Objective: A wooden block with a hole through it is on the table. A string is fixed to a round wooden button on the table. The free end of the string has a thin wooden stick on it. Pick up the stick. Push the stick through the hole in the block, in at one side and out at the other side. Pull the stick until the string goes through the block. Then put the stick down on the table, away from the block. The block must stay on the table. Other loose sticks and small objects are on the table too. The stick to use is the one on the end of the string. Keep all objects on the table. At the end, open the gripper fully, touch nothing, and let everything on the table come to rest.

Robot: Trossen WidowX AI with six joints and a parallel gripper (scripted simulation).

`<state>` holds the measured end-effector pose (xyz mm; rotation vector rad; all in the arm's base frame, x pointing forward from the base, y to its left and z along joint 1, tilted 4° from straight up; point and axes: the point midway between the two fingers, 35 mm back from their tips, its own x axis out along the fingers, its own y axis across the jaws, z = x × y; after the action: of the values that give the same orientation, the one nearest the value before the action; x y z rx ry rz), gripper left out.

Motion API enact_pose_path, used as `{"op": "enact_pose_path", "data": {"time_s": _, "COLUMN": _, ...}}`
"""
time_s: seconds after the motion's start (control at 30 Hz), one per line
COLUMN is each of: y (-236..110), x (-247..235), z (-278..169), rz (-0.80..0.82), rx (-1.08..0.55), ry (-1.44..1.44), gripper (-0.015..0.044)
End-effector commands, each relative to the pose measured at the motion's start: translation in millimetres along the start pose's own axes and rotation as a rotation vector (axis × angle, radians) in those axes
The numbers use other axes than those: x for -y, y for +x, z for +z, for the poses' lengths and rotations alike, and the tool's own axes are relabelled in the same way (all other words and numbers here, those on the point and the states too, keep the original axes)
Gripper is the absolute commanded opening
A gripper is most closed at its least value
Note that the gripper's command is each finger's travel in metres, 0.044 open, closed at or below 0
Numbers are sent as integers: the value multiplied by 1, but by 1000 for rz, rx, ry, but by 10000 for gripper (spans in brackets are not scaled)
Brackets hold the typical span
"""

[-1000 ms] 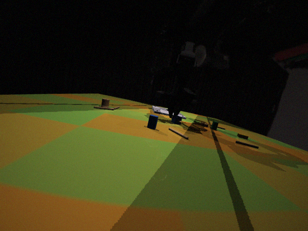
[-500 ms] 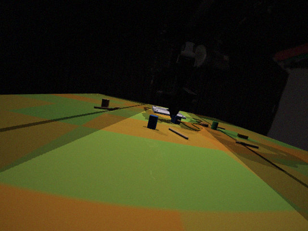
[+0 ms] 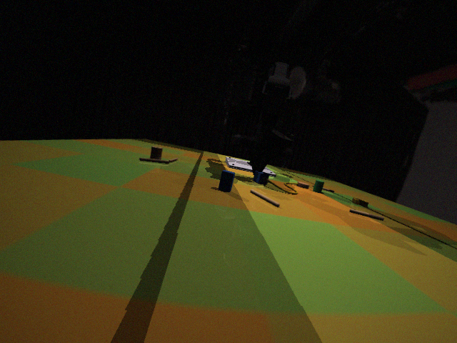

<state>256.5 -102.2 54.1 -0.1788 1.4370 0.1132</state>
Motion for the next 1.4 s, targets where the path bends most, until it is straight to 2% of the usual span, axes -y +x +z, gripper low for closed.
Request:
{"op": "enact_pose_path", "data": {"time_s": 0.0, "y": 1, "x": 0, "z": 0, "rz": -1, "rx": -2, "ry": -2, "gripper": 0}}
{"op": "enact_pose_path", "data": {"time_s": 1.37, "y": 2, "x": -1, "z": -37, "rz": -13, "rx": -5, "ry": 12, "gripper": 0}}
